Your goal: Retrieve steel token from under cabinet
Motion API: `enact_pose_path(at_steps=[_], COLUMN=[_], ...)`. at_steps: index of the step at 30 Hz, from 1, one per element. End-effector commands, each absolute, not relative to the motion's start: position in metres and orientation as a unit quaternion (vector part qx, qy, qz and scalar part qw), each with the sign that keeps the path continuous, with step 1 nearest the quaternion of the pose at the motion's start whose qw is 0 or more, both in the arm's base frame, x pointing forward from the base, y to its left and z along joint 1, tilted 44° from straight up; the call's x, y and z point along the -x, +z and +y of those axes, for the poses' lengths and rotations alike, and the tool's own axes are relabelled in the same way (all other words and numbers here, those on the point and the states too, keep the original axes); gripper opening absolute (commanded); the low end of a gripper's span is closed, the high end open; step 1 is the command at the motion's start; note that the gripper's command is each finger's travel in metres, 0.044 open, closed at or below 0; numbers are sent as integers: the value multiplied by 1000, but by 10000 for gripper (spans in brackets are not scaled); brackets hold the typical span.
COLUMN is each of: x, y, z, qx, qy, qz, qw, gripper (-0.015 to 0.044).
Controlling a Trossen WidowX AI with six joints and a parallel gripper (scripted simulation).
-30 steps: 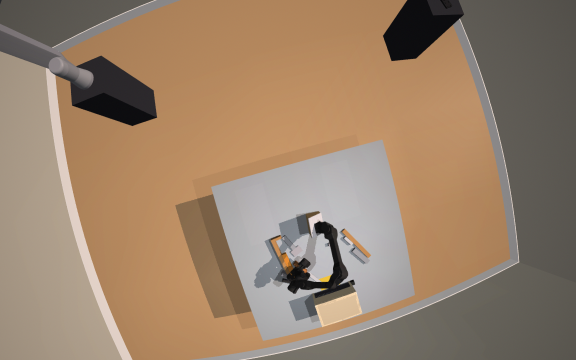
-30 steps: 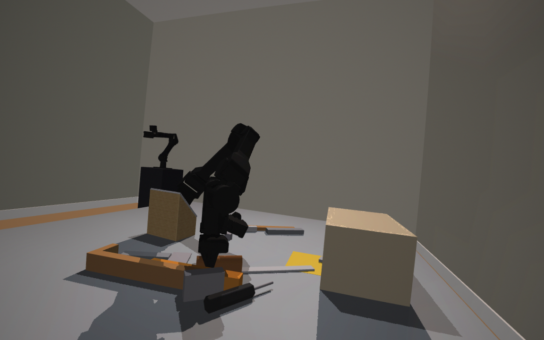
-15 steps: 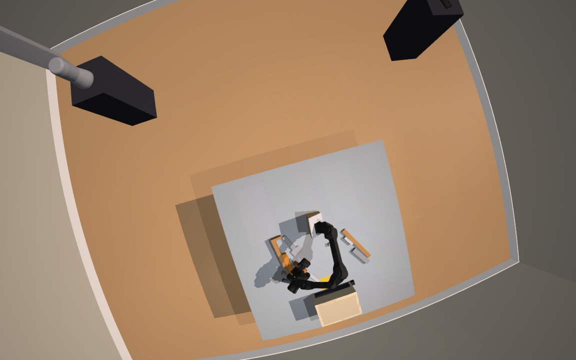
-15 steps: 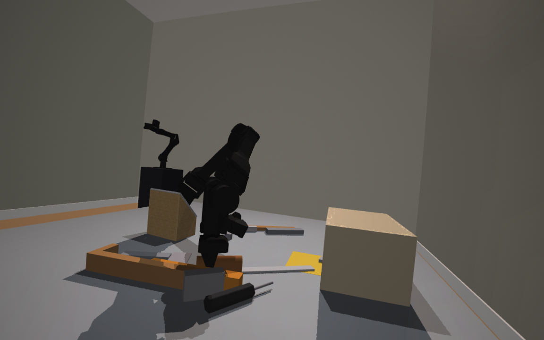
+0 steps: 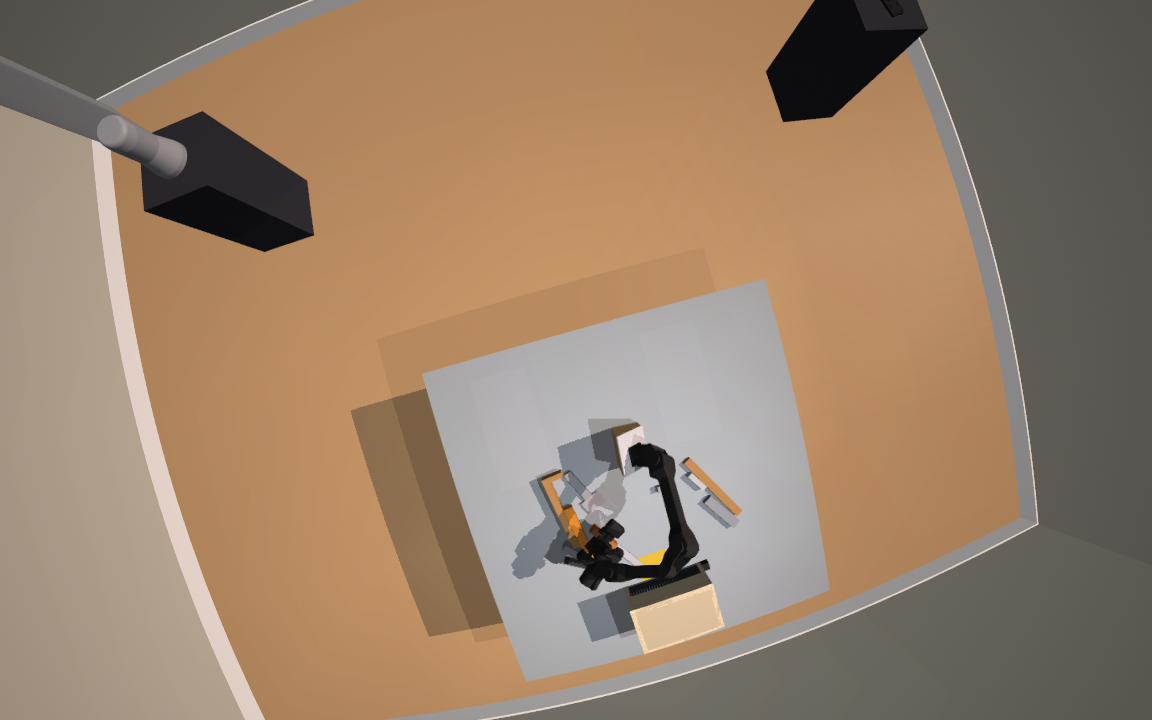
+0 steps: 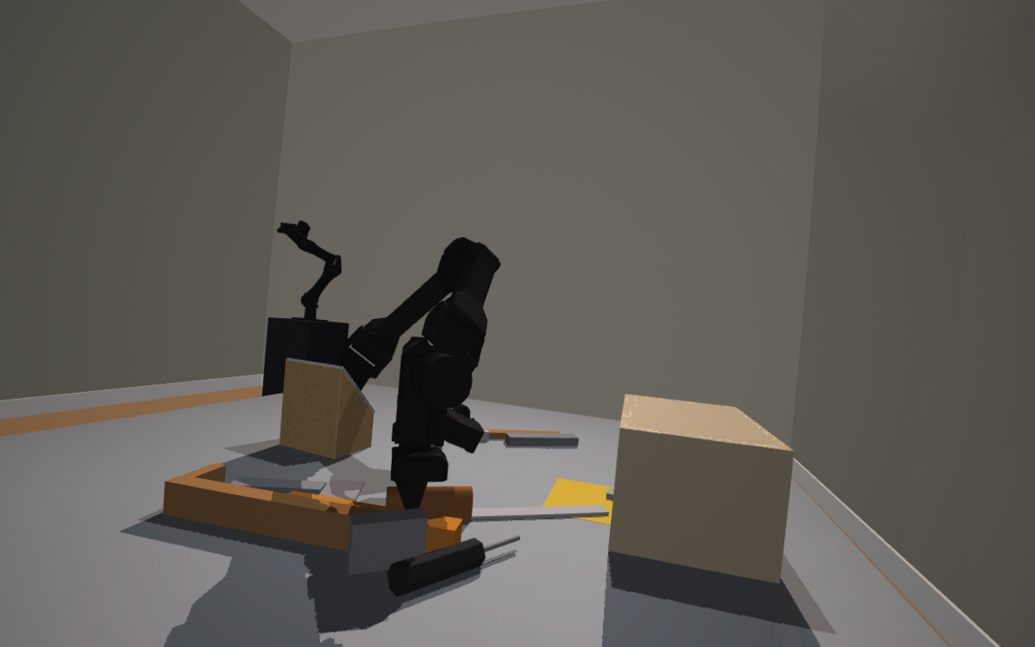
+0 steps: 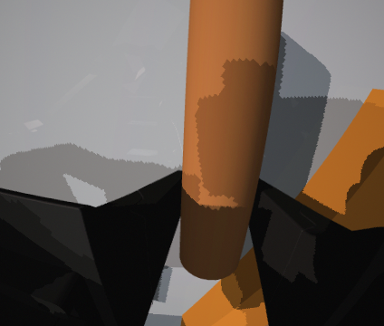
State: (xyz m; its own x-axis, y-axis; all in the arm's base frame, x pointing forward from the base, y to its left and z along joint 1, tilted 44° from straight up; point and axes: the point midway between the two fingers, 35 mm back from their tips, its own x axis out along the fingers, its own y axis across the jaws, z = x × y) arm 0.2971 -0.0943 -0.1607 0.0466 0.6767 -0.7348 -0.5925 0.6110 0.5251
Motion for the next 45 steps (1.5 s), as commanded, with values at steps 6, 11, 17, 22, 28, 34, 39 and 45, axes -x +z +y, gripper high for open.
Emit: enact_pose_path(at_steps=[6,11,17,22,28,34,39,45], x=[-315,-323,-334,-343,-354,-364,-371,-380], y=[-152,-147,-141,-136,-131,-126,-122,-117], z=[-86,-81,-76,-71,-65,-61,-57,-52], qx=[-39,-39,-40,-40,-40,-40,-40,-40], qy=[440,440,440,440,440,440,441,441], qz=[532,532,532,532,531,531,531,530], qw=[722,722,723,723,723,723,723,723], gripper=[0,0,0,0,0,0,0,0])
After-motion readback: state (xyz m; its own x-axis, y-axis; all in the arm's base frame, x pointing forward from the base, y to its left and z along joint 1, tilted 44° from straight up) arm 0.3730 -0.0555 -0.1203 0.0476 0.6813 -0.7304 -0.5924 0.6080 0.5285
